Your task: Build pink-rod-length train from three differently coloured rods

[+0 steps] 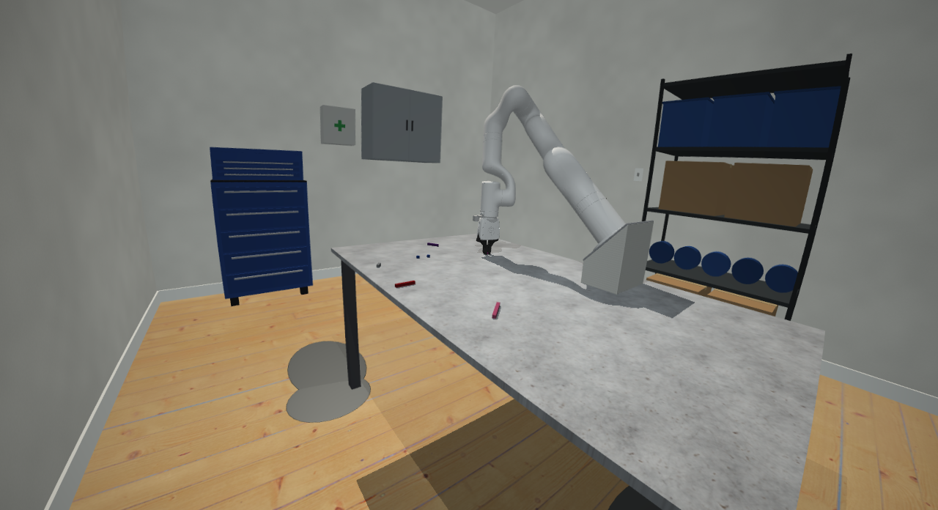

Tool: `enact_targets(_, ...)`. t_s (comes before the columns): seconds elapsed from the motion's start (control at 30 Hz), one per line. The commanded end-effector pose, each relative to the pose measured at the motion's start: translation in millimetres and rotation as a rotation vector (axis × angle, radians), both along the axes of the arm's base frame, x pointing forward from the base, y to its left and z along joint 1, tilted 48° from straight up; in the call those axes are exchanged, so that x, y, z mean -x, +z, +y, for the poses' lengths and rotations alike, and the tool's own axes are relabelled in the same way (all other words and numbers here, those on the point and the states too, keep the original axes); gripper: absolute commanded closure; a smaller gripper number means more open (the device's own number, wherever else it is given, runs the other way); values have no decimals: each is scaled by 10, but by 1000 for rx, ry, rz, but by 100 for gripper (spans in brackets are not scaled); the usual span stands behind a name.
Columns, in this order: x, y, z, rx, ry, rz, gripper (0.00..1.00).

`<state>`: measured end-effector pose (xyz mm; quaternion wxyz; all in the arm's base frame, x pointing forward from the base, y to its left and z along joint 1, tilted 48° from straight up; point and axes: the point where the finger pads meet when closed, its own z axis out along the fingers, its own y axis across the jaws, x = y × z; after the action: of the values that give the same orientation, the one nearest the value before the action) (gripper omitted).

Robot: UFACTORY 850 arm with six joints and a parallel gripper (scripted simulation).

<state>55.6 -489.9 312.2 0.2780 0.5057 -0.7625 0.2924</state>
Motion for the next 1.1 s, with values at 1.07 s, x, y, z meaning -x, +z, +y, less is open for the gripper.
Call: enact_targets(1.07, -15, 78, 77, 1, 0, 0, 96)
